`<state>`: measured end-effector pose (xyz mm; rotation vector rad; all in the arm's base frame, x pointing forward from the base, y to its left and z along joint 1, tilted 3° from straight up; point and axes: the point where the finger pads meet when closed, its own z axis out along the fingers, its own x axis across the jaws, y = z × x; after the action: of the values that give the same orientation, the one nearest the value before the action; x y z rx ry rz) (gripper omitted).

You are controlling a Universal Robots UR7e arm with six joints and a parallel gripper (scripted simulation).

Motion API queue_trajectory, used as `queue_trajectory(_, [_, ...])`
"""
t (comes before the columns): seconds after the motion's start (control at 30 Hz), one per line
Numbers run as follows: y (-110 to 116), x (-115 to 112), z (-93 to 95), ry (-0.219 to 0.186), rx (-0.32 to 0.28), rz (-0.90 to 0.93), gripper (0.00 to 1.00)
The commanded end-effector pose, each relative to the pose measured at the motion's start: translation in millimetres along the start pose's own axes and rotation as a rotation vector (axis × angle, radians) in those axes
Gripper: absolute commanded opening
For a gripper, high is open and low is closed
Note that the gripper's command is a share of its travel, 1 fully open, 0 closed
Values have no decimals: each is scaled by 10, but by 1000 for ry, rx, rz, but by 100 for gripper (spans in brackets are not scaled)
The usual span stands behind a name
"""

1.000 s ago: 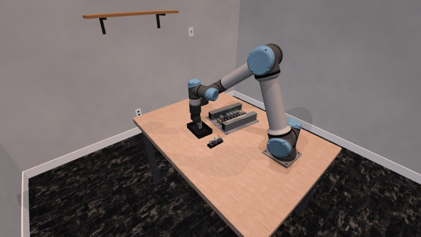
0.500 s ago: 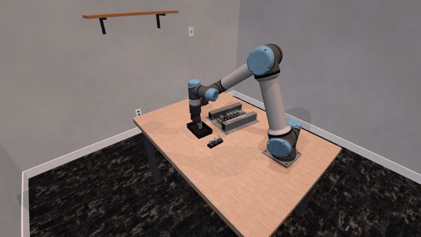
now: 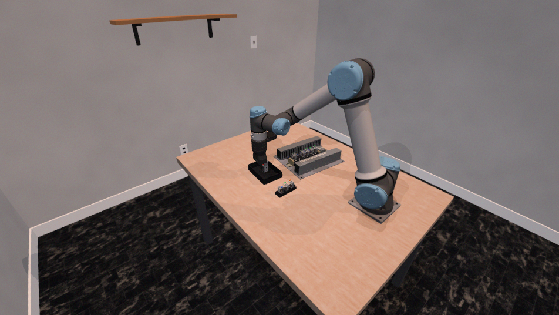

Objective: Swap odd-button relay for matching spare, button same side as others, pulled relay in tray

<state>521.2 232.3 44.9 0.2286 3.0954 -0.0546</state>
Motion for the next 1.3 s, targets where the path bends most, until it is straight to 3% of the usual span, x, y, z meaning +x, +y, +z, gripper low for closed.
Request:
queue_trajectory(0.0, [2, -3, 20, -1, -1, 0, 0])
queue_trajectory(0.93, [2, -3, 80, -1, -1, 0, 0])
queue_trajectory(0.97, [2, -3, 80, -1, -1, 0, 100])
queue_trajectory(1.27, [2, -3, 80, -1, -1, 0, 100])
